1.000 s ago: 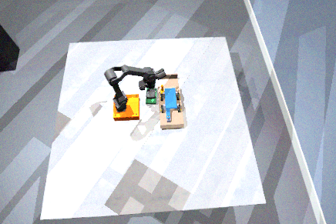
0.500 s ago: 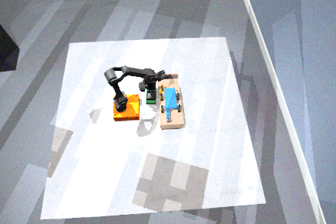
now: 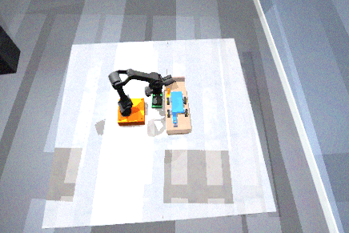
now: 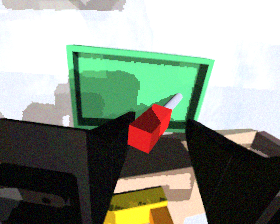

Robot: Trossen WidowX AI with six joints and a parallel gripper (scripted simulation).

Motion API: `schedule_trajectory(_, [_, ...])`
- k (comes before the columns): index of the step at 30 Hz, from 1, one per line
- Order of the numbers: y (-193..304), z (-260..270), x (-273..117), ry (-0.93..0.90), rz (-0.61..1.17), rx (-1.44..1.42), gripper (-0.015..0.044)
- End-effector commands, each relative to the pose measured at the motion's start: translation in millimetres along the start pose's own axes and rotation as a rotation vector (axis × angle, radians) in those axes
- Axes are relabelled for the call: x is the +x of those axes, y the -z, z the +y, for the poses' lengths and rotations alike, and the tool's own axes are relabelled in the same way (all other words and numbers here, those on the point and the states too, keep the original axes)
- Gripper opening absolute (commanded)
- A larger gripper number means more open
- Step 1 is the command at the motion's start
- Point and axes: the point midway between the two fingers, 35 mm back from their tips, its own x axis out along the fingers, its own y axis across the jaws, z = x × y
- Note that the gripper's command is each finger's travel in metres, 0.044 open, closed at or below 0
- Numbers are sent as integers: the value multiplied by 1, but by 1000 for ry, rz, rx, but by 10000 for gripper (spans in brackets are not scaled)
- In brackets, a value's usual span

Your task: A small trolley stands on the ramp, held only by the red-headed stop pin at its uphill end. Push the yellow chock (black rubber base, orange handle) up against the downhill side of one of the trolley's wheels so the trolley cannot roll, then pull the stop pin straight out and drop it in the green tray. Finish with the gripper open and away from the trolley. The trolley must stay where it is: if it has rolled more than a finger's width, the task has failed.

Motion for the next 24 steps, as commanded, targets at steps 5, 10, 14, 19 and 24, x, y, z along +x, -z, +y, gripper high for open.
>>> schedule_trajectory(5, [-1,4,2,1,-6,-4,190])
schedule_trajectory(10, [-1,7,3,1,-6,-4,190])
schedule_trajectory(14, [-1,8,4,1,-6,-4,190])
schedule_trajectory(19, [0,11,5,1,-6,-4,190])
schedule_trajectory(24, [0,13,5,0,-6,-4,190])
